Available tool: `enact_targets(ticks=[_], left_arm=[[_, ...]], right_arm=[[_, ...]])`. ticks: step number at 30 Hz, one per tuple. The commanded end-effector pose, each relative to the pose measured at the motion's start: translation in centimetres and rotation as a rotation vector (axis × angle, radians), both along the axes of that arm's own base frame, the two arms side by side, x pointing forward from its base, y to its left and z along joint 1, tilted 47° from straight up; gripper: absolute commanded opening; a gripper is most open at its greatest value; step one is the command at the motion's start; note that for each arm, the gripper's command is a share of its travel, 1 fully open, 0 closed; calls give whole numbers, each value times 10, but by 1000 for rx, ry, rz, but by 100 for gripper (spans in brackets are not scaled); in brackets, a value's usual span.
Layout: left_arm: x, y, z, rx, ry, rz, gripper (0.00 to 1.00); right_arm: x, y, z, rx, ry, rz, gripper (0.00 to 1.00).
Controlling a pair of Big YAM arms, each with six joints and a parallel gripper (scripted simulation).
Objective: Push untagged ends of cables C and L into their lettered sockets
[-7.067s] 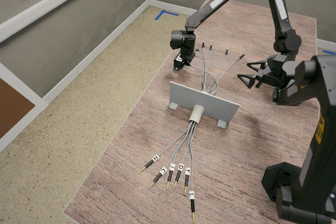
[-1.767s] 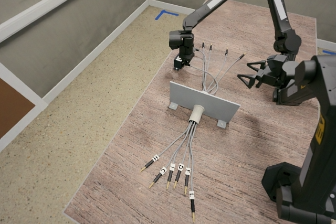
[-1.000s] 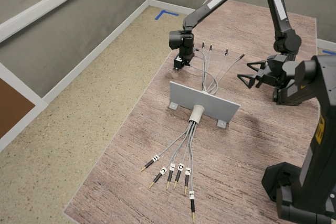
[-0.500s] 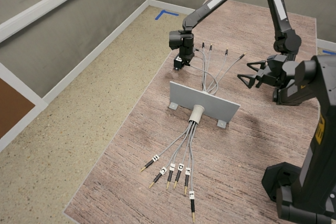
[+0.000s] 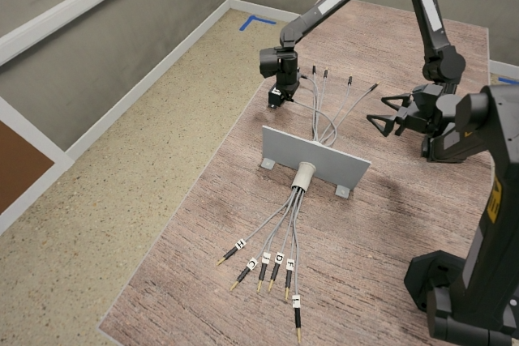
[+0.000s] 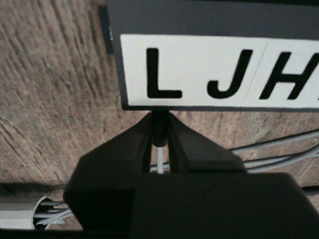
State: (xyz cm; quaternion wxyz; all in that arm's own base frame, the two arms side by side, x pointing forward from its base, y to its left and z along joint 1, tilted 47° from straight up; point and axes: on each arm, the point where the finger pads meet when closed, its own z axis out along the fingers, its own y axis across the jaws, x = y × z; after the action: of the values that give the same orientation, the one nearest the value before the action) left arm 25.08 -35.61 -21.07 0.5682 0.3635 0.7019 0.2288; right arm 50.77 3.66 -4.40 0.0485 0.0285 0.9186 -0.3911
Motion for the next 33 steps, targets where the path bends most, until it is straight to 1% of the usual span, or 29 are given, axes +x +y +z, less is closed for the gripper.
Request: enact_targets(ticks=[1, 9, 18, 33], left_arm=[[3, -11, 2, -32, -9, 0, 100], [3, -11, 2, -32, -9, 0, 100], [3, -11, 2, -32, -9, 0, 100], [3, -11, 2, -32, -9, 0, 100]], right_arm=[[31, -8, 3, 14, -54, -38, 5], [32, -8, 3, 14, -55, -50, 5], [43, -7, 5, 19, -61, -68, 5], [43, -6, 5, 23, -56, -91, 5]])
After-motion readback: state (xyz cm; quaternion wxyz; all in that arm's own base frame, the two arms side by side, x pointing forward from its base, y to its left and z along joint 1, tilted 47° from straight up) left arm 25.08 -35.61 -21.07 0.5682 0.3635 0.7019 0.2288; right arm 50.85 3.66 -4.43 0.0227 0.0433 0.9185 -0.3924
